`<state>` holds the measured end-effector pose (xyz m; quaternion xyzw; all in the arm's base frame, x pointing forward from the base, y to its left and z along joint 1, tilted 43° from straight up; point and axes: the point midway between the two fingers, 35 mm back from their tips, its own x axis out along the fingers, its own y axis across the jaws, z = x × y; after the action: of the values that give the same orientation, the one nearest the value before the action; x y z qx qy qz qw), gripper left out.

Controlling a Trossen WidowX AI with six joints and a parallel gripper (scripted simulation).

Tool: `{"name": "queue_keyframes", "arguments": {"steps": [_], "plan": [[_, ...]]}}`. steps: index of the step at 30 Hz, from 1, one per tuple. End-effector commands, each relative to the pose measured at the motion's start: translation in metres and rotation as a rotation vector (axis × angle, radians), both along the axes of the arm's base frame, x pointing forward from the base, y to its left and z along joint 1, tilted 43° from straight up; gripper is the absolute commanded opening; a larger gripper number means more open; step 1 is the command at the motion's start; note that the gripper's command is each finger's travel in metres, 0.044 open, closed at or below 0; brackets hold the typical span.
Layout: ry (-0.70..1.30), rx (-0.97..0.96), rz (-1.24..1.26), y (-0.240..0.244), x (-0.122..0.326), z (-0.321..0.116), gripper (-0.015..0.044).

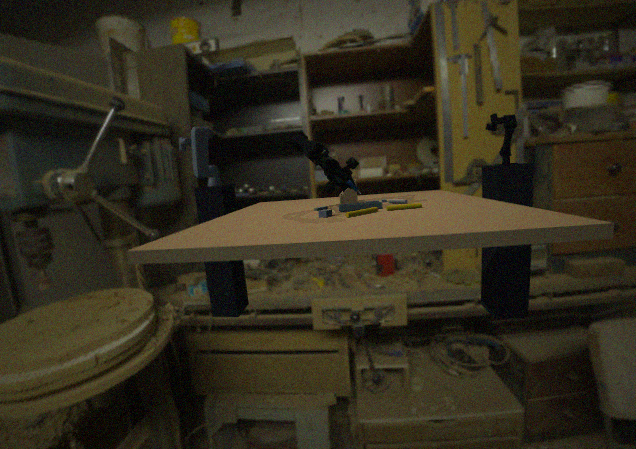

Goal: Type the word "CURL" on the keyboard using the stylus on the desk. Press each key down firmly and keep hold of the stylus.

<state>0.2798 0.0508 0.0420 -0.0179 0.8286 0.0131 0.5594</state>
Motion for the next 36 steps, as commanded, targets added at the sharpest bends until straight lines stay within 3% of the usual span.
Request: {"name": "queue_keyframes", "arguments": {"steps": [1,29,36], "plan": [[0.014,-0.031,-0.136,0.013,0.008,-0.005,0.0000],[0.169,-0.342,-0.959,0.085,0.036,-0.054,0.0000],[0.179,-0.363,-1.001,0.089,0.037,-0.056,0.0000]]}}
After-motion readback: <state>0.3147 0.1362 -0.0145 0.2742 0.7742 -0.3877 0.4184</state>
